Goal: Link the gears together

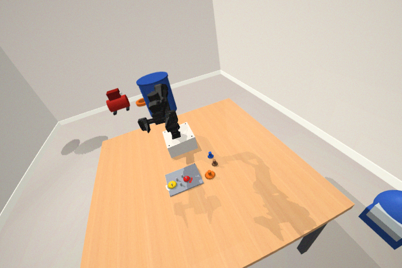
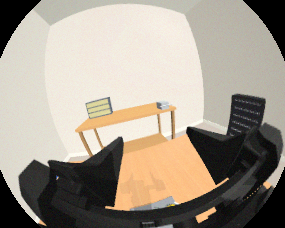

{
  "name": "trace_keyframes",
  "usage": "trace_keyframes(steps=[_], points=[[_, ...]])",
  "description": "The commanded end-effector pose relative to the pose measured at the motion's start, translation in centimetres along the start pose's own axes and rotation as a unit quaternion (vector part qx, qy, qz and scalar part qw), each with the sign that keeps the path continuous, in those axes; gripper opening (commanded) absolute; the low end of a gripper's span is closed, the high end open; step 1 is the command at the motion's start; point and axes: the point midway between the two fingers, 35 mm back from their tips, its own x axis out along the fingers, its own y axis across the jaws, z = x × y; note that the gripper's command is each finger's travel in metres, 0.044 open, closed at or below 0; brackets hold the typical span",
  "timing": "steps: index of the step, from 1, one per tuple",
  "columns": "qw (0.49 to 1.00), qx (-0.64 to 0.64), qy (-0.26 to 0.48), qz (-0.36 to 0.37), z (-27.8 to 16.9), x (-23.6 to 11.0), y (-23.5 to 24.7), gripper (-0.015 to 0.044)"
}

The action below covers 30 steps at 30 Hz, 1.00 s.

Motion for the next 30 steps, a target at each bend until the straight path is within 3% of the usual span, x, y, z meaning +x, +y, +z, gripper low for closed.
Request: trace_keyframes(steps=[1,7,13,18,24,27,30], points=[[1.000,-0.001,0.005,0.001,-0.2,0.2,0.1,0.0426],[0.983,-0.038,0.172,0.054,-6.8,4.3,3.7,0.0440],[0.925,-0.095,0.348,0.121,-15.0,6.1,8.5,0.0440],[0.845,-0.154,0.481,0.176,-21.9,5.2,12.3,0.0440],[0.715,-0.231,0.617,0.234,-29.3,2.0,15.8,0.0440],[0.663,-0.257,0.656,0.252,-31.6,0.5,17.2,0.0440],[0.652,-0.263,0.664,0.255,-32.1,0.2,17.5,0.0440]])
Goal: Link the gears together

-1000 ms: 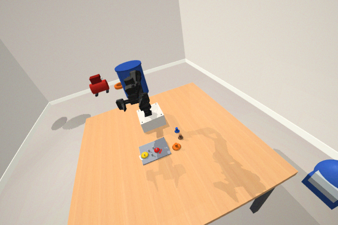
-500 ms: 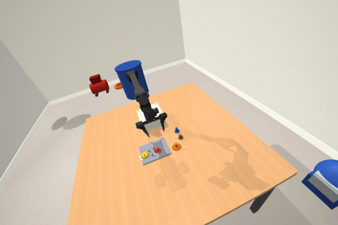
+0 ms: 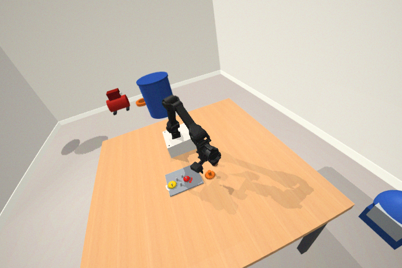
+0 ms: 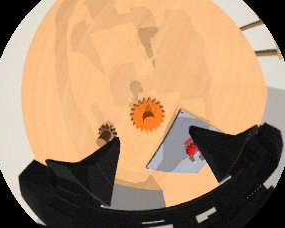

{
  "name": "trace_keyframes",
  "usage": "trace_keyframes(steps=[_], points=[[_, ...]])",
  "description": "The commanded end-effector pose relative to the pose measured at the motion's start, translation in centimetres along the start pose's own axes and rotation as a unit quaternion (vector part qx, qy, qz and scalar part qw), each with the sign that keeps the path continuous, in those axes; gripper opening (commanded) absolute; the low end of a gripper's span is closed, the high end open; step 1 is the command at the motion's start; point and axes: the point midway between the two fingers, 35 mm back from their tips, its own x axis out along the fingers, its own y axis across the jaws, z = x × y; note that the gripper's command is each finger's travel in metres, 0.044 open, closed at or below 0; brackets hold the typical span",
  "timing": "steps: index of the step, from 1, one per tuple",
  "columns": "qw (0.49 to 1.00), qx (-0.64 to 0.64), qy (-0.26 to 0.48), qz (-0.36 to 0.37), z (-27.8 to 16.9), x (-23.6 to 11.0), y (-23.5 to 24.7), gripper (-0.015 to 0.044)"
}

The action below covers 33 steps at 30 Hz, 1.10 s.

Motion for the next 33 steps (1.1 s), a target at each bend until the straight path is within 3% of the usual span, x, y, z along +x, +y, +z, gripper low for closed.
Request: trace_keyframes(steps=[1,33], points=[[1.000,-0.011,0.012,-0.001,0.2,0.0,0.2,0.0440],[1.000,-0.011,0.012,-0.001,0.3,4.2,0.4,0.0440]])
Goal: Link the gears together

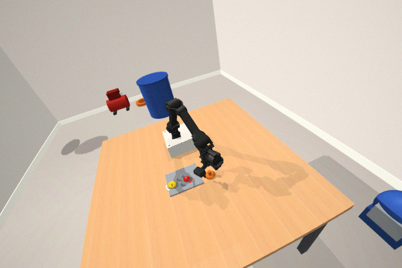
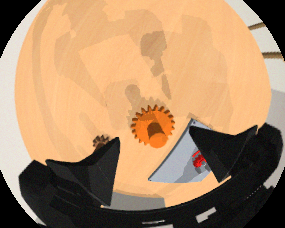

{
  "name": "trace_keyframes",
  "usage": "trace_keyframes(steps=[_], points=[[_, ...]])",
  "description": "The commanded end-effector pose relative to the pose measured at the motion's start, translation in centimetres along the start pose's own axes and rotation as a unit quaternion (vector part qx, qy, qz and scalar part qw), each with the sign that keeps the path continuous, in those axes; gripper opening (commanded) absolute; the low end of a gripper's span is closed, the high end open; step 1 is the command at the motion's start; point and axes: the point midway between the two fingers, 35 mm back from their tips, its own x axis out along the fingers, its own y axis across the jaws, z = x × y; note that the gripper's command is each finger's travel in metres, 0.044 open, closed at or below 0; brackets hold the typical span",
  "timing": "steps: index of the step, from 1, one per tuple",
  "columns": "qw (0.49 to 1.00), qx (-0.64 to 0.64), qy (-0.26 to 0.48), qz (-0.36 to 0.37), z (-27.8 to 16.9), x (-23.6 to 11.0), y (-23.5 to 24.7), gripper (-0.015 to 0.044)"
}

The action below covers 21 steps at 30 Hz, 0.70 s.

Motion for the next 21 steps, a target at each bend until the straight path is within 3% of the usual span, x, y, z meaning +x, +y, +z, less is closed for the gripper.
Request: trace_keyframes(steps=[1,14,21], points=[[1.000,-0.003,0.002,-0.003,-0.17,0.23,-0.06,0.0440],[1.000,-0.003,0.002,-0.003,-0.17,0.23,-0.06,0.0099],[1.000,-0.003,0.002,-0.003,-0.17,0.23,-0.06,0.0052]])
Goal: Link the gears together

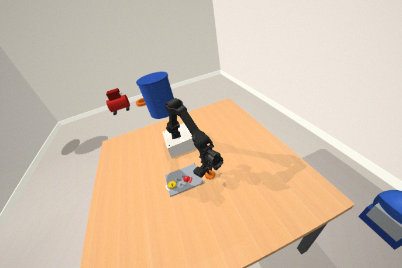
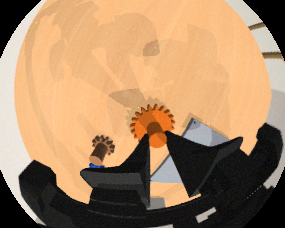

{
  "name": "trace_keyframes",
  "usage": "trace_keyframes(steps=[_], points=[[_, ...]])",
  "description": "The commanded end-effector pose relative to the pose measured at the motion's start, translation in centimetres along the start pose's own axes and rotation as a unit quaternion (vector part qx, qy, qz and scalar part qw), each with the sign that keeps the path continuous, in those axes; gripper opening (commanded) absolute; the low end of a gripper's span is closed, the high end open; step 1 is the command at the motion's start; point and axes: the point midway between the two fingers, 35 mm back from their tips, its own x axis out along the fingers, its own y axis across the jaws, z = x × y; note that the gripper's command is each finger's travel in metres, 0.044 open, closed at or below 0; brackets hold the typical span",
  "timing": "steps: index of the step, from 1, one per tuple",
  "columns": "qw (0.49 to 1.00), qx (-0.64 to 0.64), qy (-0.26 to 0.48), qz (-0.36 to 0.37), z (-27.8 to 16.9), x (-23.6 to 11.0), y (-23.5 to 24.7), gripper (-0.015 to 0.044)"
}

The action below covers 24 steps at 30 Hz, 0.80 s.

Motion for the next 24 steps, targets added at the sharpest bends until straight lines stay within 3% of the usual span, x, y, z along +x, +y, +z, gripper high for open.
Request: trace_keyframes(steps=[1,3,24], points=[[1.000,-0.003,0.000,-0.003,0.0,0.0,-0.1,0.0045],[1.000,-0.004,0.000,-0.002,0.0,0.0,-0.1,0.0000],[1.000,-0.016,-0.011,-0.003,0.6,-5.6,-0.3,0.0000]])
